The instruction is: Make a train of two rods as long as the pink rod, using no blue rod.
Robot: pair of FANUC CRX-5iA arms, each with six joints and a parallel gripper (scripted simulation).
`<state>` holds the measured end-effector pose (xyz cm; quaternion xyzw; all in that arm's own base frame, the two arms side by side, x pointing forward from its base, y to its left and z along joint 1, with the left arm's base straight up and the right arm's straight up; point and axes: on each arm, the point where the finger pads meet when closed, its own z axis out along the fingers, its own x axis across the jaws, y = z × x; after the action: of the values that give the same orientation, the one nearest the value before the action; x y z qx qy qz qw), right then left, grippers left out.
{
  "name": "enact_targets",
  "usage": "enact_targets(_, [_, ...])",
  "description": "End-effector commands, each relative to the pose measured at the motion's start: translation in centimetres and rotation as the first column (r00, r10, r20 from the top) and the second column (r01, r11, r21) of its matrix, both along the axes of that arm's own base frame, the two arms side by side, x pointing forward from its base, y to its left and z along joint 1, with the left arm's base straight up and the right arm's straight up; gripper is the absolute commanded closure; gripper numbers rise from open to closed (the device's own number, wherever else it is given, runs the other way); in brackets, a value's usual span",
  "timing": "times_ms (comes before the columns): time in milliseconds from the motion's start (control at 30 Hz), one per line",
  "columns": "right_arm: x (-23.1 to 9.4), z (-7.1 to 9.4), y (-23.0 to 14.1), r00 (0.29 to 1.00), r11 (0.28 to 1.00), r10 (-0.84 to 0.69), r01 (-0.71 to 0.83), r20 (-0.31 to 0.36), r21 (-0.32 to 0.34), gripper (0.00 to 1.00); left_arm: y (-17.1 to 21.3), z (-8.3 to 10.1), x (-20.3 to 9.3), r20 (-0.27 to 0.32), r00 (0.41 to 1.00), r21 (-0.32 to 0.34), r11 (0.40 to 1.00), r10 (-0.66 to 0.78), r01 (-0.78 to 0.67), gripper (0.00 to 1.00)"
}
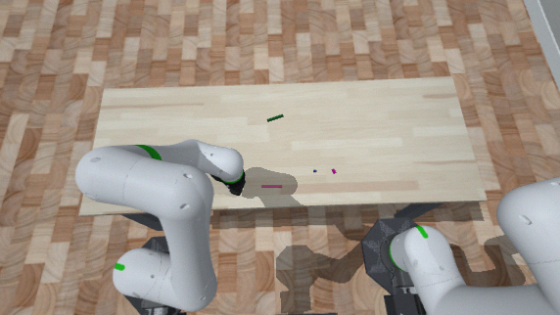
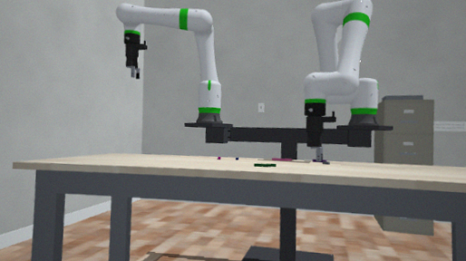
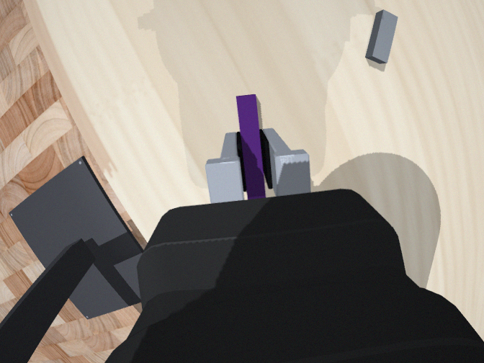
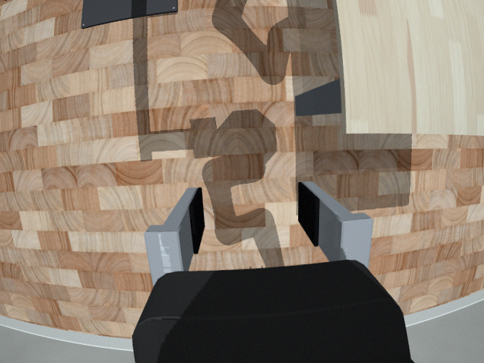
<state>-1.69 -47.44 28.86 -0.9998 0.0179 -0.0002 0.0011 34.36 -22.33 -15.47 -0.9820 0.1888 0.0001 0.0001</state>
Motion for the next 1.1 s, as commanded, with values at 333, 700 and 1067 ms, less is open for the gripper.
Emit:
enact_targets(333, [0.0,0.1,0.0,1.000,1.000,0.000,0.000,0.000,-0.002,0.00,0.0,0.4,0.1,0.001,1.000,-0.001,1.000,0.000,0.000,0.76])
enact_targets(700, [0.0,0.1,0.0,1.000,1.000,0.000,0.000,0.000,-0.002,0.00,0.0,5.6,0.1,0.001,1.000,-0.001,1.000,0.000,0.000,0.76])
enact_targets(1067, [0.0,0.1,0.0,1.000,1.000,0.000,0.000,0.000,-0.002,0.00,0.0,10.1,0.1,0.001,1.000,-0.001,1.000,0.000,0.000,0.76])
